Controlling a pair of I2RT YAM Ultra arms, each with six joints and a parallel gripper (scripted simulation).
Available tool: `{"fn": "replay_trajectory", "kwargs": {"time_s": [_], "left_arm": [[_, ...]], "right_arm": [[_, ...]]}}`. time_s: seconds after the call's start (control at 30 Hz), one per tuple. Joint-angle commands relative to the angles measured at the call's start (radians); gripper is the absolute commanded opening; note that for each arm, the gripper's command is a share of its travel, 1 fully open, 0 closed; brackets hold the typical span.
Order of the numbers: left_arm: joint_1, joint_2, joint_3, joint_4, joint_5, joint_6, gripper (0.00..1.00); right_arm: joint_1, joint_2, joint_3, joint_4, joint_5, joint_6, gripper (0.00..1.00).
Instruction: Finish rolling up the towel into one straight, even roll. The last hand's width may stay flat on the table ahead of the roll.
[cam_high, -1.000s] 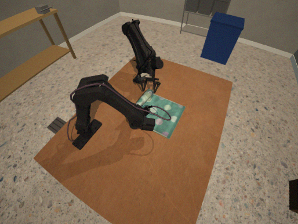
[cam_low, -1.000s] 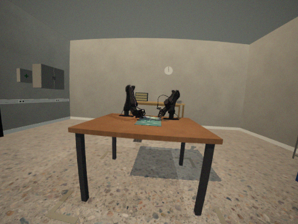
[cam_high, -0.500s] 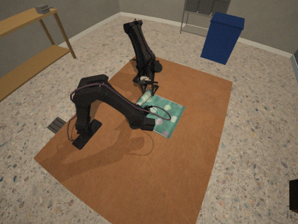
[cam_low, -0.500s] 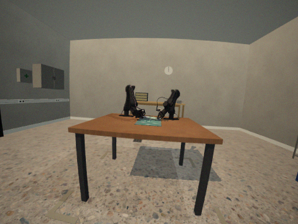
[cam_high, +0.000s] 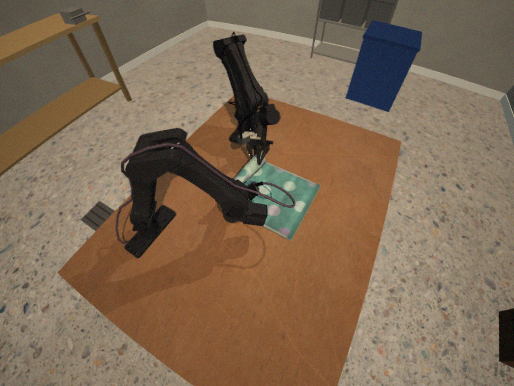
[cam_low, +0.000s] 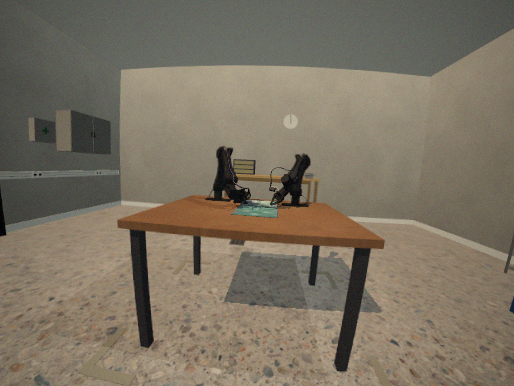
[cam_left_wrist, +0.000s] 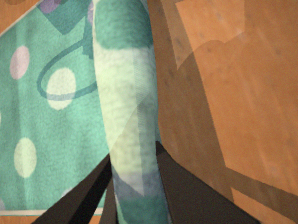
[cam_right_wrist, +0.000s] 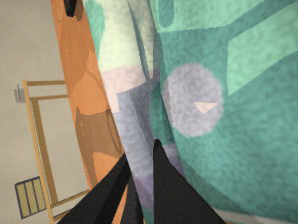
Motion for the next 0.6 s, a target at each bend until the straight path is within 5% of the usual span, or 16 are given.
{"fn": "replay_trajectory", "kwargs": {"time_s": [0.0, 0.23, 0.5, 0.57], "left_arm": [[-0.012, 0.009, -0.006, 0.018, 0.002, -0.01, 0.28], [-0.012, 0.009, -0.006, 0.018, 0.002, -0.01, 0.15], [-0.012, 0.009, -0.006, 0.018, 0.002, -0.01, 0.15], [-0.012, 0.009, -0.006, 0.018, 0.002, -0.01, 0.15]], "right_arm": [[-0.007, 0.017, 0.02, -0.002, 0.014, -0.01, 0.15], [-0.007, 0.017, 0.02, -0.002, 0.014, -0.01, 0.15], [-0.007, 0.0, 0.028, -0.026, 0.014, -0.01, 0.53], [-0.007, 0.0, 0.028, -0.026, 0.014, -0.01, 0.53]]}}
